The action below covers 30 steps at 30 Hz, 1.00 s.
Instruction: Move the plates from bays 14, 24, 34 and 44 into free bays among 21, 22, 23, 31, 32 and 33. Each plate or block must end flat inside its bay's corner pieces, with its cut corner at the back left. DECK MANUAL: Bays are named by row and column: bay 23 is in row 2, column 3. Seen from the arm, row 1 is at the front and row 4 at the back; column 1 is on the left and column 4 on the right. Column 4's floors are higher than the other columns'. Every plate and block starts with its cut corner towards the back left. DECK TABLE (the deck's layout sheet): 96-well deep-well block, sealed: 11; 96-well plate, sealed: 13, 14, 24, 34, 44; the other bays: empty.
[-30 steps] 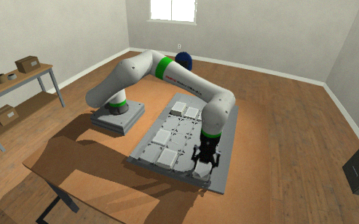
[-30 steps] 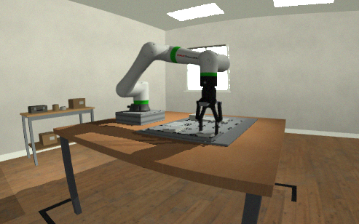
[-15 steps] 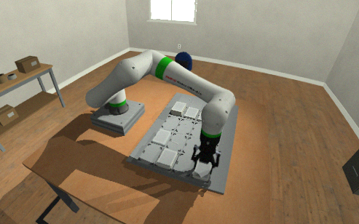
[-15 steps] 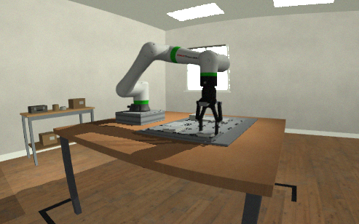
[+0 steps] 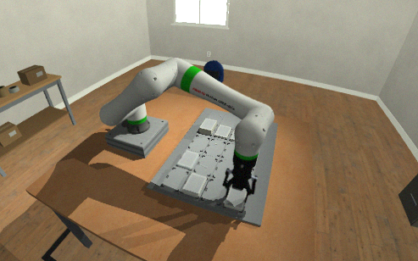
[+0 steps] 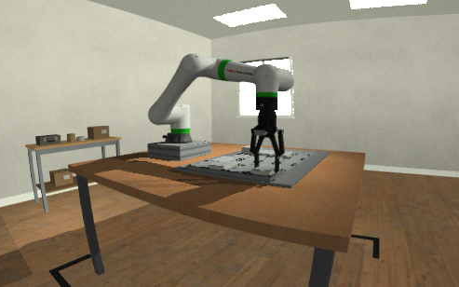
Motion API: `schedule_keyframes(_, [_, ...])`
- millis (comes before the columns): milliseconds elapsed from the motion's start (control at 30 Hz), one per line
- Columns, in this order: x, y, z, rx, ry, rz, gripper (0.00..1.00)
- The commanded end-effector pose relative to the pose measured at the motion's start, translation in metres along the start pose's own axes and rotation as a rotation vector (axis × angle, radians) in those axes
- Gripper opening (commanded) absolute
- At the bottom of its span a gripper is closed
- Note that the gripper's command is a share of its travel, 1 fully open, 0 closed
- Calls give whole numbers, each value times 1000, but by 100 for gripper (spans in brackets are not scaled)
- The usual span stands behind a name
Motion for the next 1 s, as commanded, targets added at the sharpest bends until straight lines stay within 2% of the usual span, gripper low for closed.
schedule_keyframes(0, [0,-1,3,-3,1,0,10])
schedule_keyframes(967, [0,0,13,-3,1,0,10])
Point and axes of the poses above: the point where the finger pads meet when closed, its own z axis back along the fingers, its own y axis across the jaws, x = y × z, the point moved 9 cm from there along z, back along the fingers, and after that the axes turned 2 degrees about -z, right-handed, at the moved point
